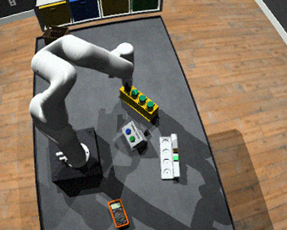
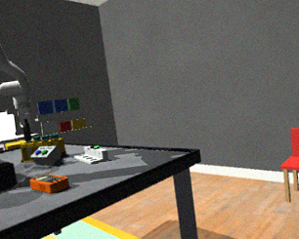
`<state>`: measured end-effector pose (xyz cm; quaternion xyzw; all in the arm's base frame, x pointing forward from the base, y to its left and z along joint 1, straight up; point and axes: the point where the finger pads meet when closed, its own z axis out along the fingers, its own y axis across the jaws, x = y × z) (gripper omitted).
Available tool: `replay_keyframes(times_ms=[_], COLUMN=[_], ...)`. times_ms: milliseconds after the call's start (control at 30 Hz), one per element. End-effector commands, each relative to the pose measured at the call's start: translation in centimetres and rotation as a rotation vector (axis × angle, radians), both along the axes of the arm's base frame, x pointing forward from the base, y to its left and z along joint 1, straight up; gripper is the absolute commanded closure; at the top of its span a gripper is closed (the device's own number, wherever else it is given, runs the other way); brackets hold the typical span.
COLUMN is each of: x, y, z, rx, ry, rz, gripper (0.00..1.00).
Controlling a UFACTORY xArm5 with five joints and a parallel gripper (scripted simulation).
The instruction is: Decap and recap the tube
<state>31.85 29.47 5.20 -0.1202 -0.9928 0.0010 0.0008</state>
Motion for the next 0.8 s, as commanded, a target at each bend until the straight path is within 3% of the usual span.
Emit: replay_keyframes(times_ms=[0, 333, 767], x=[0.1, 0.1, 0.1], y=[0.09, 0.09, 0.09], z=[0.1, 0.1, 0.07], rx=[0.001, 0.001, 0.001], ry=[-0.005, -0.005, -0.006], rz=[0.006, 0.006, -0.544], gripper=[1.0, 1.0, 1.0])
